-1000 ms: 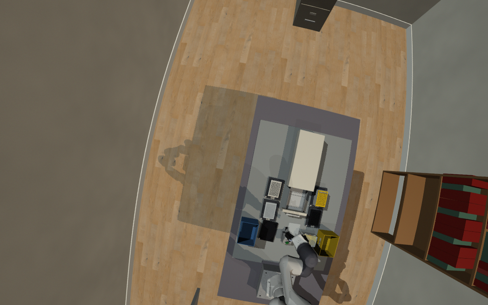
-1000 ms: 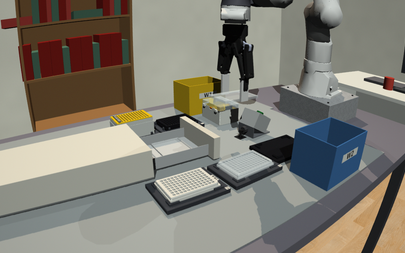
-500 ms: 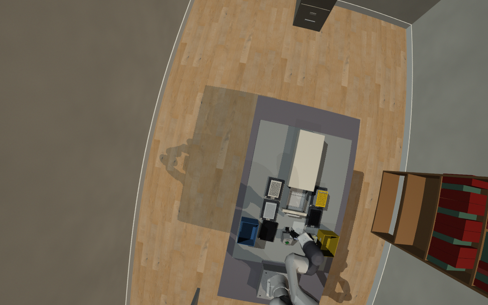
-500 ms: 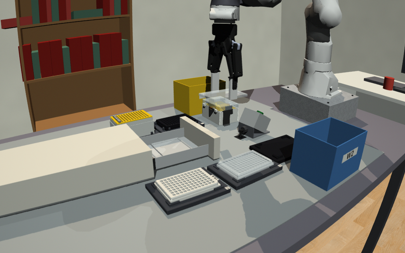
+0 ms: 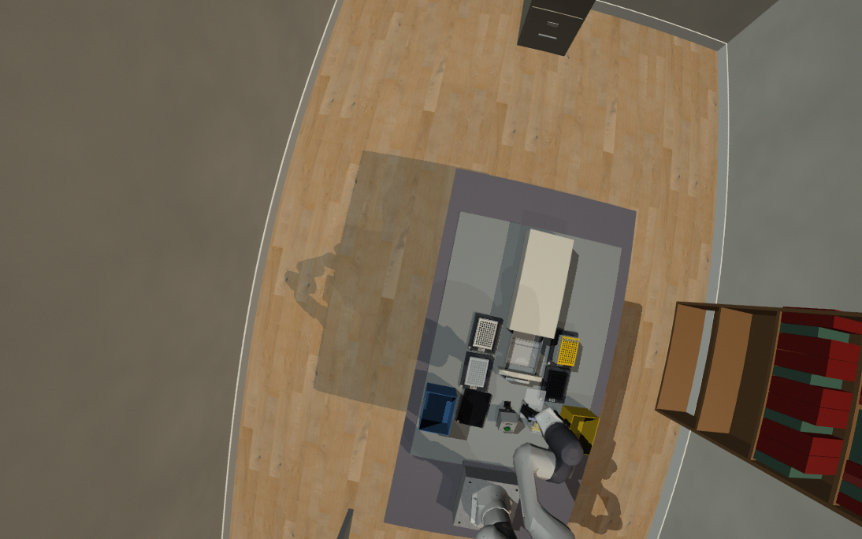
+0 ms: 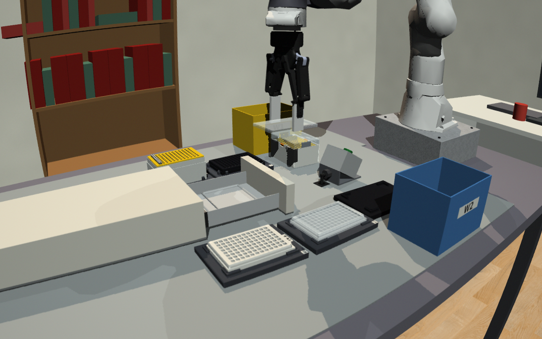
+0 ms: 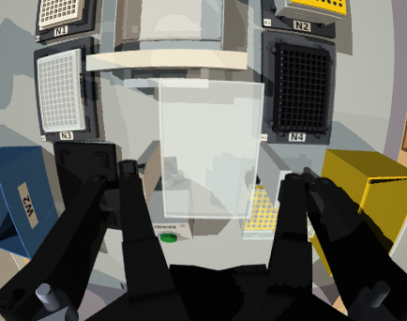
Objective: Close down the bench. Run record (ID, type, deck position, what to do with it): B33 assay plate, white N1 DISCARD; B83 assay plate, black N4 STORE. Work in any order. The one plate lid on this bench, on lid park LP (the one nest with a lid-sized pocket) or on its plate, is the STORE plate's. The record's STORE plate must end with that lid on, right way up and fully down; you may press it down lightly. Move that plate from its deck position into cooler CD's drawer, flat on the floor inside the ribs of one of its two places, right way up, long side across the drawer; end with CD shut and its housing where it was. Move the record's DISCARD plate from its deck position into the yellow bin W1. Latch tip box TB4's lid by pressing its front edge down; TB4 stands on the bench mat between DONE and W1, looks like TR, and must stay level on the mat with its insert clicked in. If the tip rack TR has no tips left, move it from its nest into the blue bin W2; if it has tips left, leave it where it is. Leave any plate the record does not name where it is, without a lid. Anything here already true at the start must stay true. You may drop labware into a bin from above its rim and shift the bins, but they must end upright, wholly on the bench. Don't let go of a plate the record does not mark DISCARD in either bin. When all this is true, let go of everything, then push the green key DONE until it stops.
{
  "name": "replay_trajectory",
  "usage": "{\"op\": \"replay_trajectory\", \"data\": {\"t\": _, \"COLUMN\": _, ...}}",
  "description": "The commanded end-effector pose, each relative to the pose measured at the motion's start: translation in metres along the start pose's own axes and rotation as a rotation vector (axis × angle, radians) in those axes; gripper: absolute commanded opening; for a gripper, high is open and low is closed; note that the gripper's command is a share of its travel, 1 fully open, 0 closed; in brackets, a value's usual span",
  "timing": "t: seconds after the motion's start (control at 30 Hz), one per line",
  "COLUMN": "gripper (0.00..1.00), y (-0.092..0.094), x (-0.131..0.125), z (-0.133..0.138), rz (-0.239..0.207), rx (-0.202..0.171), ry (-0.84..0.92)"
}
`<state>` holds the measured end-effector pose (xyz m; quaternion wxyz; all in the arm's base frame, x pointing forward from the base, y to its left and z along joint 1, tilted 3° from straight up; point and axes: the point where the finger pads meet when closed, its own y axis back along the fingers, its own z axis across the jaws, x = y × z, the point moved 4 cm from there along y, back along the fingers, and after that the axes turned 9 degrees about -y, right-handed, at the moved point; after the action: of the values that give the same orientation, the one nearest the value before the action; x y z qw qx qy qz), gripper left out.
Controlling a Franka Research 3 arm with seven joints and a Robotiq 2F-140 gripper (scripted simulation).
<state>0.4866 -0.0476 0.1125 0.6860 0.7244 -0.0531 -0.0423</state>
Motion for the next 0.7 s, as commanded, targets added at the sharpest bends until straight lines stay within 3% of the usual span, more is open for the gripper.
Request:
{"op": "replay_trajectory", "data": {"t": 0.0, "gripper": 0.0, "y": -0.001, "x": 0.004, "z": 0.01, "rz": -0.006, "rx": -0.003, "ry": 0.014}}
{"op": "replay_trajectory", "data": {"t": 0.67, "gripper": 0.0, "y": -0.001, "x": 0.031, "z": 0.049, "rz": -0.006, "rx": -0.003, "ry": 0.014}}
